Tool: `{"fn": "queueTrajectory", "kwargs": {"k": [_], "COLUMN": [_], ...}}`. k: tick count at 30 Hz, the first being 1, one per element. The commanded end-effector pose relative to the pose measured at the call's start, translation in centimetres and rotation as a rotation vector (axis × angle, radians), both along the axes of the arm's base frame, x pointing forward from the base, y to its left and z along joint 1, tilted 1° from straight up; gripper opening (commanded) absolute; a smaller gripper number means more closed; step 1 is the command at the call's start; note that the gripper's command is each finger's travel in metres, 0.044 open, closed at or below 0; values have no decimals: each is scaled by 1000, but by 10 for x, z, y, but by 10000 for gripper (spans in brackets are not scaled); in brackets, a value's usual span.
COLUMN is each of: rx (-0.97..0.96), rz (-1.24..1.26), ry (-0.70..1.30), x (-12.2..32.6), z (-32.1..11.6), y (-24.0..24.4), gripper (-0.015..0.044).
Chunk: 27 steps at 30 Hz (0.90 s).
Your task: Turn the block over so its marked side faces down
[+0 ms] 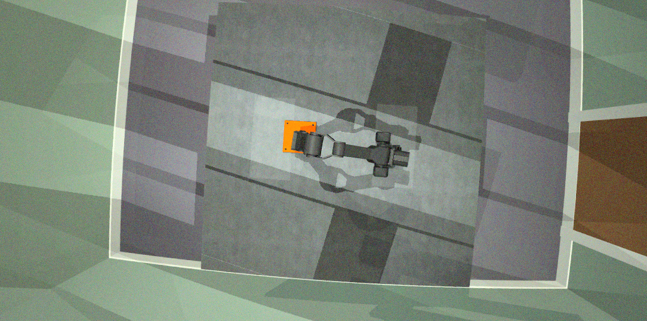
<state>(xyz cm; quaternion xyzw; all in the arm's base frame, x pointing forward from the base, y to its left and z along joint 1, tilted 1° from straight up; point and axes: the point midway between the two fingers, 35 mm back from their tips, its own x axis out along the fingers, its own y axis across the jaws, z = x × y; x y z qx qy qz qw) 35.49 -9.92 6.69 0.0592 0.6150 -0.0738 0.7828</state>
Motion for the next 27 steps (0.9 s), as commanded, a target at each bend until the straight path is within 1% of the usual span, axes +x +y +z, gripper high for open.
{"fn": "queueTrajectory", "kwargs": {"k": [1, 18, 27], "rx": [-9, -59, -67], "rz": [-1, 2, 1], "ry": [-67, -314, -359], "x": [0, -7, -3], "z": [2, 1, -6], "y": [1, 2, 1], "gripper": [0, 0, 0]}}
